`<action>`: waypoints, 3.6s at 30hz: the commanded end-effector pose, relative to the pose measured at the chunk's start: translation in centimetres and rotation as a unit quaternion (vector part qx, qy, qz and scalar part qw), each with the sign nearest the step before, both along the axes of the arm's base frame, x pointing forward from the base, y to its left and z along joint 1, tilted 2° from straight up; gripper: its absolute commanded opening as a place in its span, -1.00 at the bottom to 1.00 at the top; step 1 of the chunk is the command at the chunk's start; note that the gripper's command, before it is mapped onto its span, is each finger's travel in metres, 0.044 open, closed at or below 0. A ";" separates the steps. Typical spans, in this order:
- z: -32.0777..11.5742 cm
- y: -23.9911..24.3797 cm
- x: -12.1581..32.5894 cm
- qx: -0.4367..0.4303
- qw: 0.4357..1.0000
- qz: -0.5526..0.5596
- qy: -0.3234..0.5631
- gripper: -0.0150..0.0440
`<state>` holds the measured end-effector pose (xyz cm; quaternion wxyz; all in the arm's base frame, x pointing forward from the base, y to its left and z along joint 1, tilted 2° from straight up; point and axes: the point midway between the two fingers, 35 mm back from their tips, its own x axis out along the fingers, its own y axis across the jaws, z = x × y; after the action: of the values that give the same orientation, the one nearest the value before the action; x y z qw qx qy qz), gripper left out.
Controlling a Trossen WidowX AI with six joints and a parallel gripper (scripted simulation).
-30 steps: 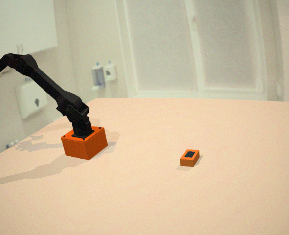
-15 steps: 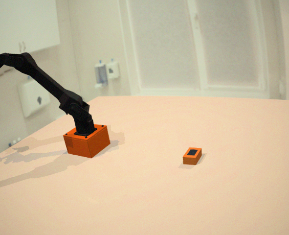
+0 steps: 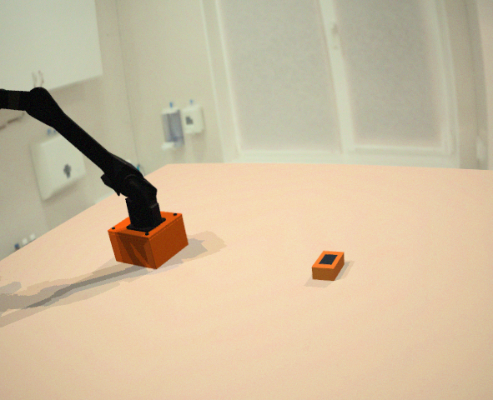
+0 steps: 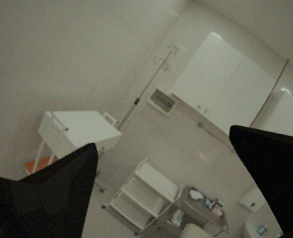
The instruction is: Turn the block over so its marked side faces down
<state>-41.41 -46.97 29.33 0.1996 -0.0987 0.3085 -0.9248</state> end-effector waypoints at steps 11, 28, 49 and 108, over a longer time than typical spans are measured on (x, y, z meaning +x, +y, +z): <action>-4.8 -11.2 21.0 0.070 0.968 0.220 -0.095 1.00; -10.6 -11.5 48.9 0.192 0.859 0.439 -0.182 1.00; -16.8 8.8 76.5 0.399 0.640 0.617 -0.223 1.00; -28.3 49.1 79.8 0.703 0.355 0.611 -0.082 1.00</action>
<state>38.41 2.13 1.64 0.7315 -0.0095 0.6818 0.0025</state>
